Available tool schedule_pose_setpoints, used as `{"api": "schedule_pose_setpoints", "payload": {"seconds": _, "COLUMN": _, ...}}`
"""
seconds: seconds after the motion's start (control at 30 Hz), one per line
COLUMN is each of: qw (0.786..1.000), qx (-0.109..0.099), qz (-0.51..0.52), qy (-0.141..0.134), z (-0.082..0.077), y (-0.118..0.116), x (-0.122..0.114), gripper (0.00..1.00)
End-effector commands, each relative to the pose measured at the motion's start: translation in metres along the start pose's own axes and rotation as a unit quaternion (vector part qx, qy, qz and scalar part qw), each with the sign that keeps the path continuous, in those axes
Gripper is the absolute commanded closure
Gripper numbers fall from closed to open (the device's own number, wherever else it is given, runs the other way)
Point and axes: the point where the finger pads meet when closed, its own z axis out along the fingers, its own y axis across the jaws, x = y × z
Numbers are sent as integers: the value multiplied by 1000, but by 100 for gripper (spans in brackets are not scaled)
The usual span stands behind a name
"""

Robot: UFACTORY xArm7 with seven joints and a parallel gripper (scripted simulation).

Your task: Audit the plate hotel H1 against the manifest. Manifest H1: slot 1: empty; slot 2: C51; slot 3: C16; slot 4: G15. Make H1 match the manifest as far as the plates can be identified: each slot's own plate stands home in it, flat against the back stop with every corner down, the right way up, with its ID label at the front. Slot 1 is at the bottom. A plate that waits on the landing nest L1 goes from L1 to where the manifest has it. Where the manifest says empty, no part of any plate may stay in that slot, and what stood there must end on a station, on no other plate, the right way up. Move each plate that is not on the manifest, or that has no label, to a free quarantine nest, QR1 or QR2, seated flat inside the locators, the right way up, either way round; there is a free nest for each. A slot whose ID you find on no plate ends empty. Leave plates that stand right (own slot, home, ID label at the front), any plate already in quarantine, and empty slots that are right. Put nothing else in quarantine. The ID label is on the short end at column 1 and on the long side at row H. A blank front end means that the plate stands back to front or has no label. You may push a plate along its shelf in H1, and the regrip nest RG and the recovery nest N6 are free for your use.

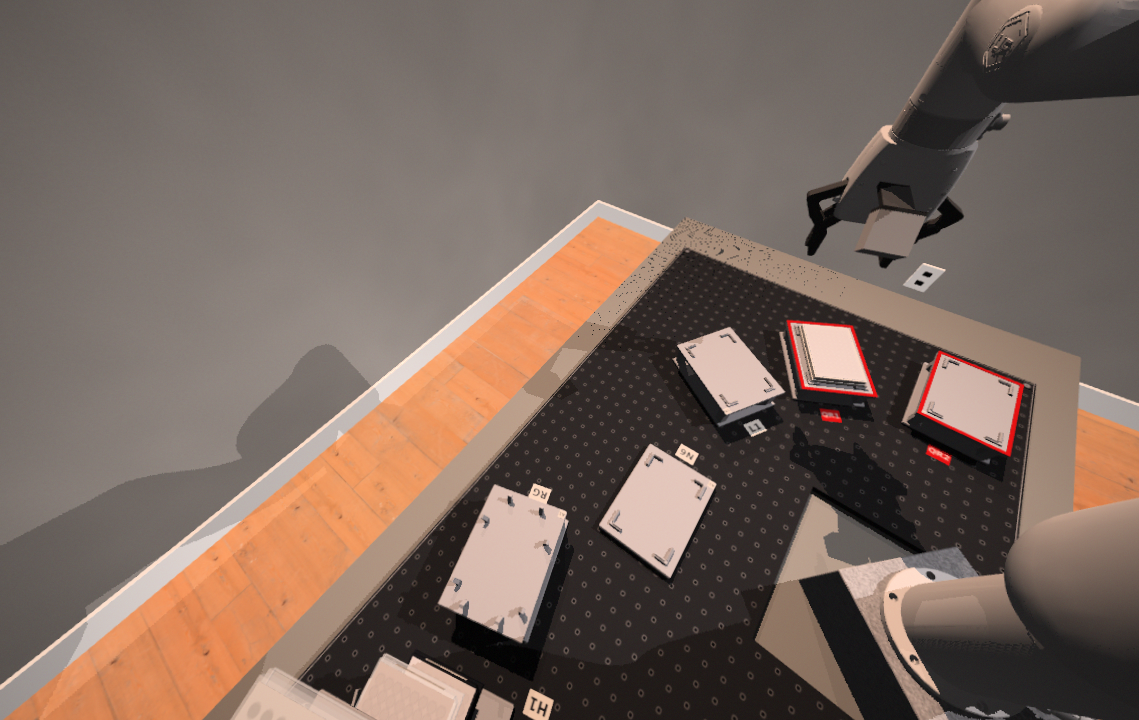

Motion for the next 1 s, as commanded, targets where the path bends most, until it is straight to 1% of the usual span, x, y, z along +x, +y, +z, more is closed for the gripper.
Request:
{"api": "schedule_pose_setpoints", "payload": {"seconds": 0.0, "qw": 1000, "qx": 0, "qz": 2, "qy": -2, "z": -2, "y": 12, "x": 1, "gripper": 0}}
{"api": "schedule_pose_setpoints", "payload": {"seconds": 0.17, "qw": 1000, "qx": 0, "qz": 2, "qy": -2, "z": -2, "y": 37, "x": 6, "gripper": 0}}
{"api": "schedule_pose_setpoints", "payload": {"seconds": 0.43, "qw": 1000, "qx": 0, "qz": 2, "qy": -2, "z": -2, "y": 72, "x": 25, "gripper": 0}}
{"api": "schedule_pose_setpoints", "payload": {"seconds": 0.5, "qw": 1000, "qx": 0, "qz": 2, "qy": -2, "z": -2, "y": 72, "x": 25, "gripper": 0}}
{"api": "schedule_pose_setpoints", "payload": {"seconds": 0.97, "qw": 1000, "qx": -1, "qz": 2, "qy": -2, "z": -2, "y": 134, "x": 57, "gripper": 0}}
